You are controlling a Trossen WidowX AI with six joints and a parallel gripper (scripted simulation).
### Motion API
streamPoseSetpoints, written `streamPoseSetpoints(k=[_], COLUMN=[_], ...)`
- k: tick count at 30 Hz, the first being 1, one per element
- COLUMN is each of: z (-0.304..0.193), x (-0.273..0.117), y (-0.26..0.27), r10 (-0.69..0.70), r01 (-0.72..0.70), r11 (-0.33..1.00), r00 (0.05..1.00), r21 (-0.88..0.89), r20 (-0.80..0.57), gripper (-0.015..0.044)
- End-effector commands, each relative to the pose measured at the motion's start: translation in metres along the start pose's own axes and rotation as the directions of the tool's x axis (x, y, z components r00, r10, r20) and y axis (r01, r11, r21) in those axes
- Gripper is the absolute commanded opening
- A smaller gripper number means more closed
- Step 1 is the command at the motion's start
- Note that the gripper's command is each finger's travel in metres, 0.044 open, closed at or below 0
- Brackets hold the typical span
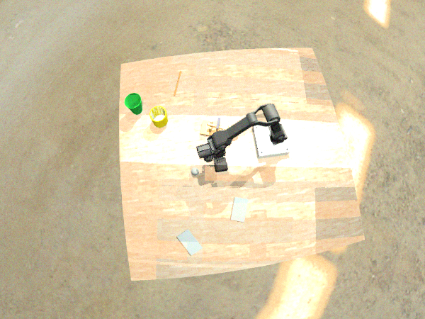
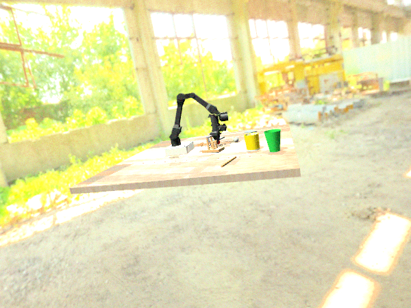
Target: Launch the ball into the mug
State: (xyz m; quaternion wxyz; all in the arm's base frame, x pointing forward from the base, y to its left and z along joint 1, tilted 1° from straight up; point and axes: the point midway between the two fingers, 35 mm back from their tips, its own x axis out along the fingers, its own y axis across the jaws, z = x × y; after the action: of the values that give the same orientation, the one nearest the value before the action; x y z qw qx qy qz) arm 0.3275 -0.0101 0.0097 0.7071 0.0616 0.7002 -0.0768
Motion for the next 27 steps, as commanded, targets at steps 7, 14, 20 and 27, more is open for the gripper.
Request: streamPoseSetpoints(k=[7,14,20,27], z=[0.008,0.002,-0.001,-0.019], x=[-0.064,-0.108,-0.11,-0.097], y=[0.003,0.003,-0.006,-0.045], r10=[0.005,0.005,0.002,-0.001], r01=[-0.005,-0.005,-0.002,0.009], r11=[1.0,1.0,1.0,0.995], r00=[1.0,1.0,1.0,0.997], r21=[0.004,0.004,0.021,0.098], r20=[0.022,0.022,0.004,-0.081], gripper=[0.0,0.0,0.0,0.0])
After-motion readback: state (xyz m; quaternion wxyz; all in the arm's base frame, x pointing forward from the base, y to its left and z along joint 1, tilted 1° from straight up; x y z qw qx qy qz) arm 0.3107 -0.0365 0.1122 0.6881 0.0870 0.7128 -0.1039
